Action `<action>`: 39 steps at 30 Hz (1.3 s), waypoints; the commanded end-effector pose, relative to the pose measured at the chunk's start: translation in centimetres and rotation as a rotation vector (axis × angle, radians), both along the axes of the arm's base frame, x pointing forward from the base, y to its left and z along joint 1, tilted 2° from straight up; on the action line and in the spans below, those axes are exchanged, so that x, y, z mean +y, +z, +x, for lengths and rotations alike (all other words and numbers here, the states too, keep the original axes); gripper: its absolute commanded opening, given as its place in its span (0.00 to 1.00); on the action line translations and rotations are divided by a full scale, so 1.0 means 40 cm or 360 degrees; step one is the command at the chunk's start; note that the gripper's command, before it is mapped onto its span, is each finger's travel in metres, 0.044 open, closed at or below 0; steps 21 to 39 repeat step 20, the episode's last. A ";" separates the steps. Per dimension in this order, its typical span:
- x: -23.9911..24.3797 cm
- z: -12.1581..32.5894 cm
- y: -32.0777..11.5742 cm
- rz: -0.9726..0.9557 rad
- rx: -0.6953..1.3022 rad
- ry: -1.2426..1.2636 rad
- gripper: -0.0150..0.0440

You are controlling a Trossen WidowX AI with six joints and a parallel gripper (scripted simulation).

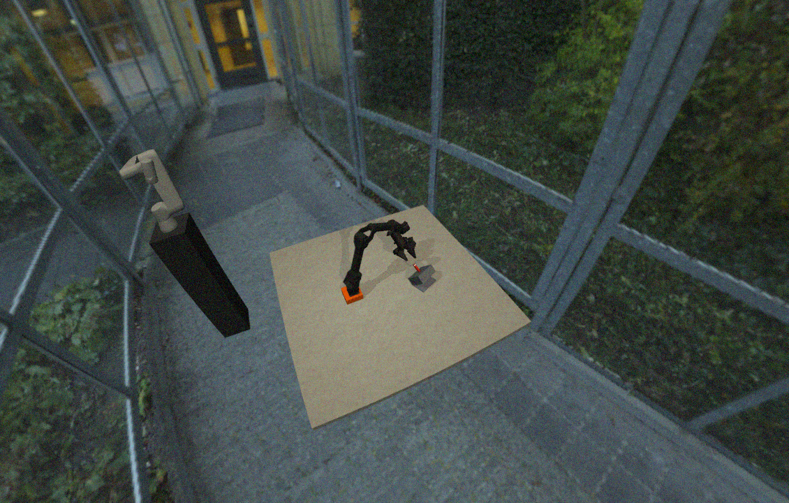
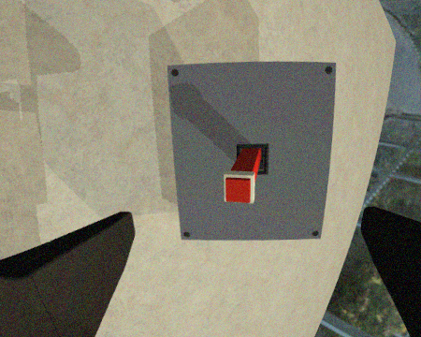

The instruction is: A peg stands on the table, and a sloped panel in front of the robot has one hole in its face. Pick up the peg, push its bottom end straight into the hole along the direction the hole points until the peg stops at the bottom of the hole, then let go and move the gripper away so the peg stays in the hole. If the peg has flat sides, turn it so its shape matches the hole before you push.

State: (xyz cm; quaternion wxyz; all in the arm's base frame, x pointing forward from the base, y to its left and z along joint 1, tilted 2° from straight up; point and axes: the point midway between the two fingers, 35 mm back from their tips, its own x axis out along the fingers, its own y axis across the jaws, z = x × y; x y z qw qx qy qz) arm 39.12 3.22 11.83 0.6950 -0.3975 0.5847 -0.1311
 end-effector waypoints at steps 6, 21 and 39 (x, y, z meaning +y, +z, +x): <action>0.030 -0.013 0.030 -0.0002 -0.0018 -0.0003 1.00; 0.052 -0.025 0.051 -0.0001 -0.0018 -0.0003 1.00; 0.052 -0.025 0.051 -0.0001 -0.0018 -0.0003 1.00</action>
